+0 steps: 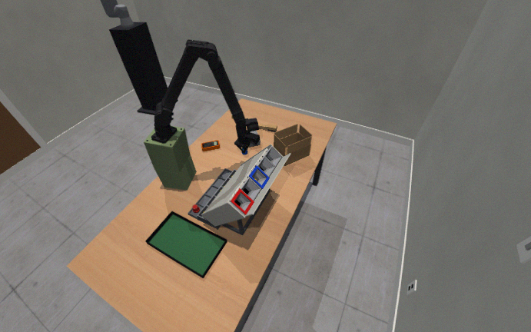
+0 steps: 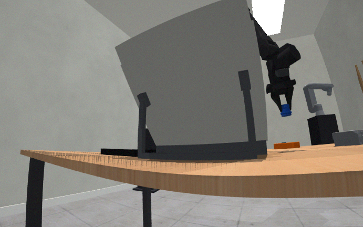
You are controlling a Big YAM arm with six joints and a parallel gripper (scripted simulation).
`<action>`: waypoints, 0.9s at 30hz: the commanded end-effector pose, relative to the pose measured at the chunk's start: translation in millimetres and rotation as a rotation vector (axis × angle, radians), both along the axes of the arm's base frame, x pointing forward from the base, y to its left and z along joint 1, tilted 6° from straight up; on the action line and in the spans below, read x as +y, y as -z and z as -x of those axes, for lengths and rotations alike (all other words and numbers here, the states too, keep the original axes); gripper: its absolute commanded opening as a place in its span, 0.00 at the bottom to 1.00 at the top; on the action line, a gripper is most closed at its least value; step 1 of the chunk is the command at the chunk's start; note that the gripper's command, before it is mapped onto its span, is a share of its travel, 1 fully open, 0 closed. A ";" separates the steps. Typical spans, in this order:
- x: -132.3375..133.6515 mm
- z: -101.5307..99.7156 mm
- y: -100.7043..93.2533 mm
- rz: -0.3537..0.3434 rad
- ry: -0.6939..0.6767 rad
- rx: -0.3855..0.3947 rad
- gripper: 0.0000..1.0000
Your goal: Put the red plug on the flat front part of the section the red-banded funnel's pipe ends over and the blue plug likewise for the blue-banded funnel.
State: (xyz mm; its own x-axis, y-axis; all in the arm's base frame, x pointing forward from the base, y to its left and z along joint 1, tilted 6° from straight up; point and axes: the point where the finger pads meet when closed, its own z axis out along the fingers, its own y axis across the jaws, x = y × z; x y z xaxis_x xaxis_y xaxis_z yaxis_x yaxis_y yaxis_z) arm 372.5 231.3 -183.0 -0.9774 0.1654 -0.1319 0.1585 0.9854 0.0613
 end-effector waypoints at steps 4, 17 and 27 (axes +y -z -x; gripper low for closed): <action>4.5 2.6 3.9 -0.002 -0.002 -0.005 0.00; 4.7 3.3 4.1 -0.007 0.001 -0.012 0.00; 4.6 3.4 3.9 -0.010 0.003 -0.016 0.00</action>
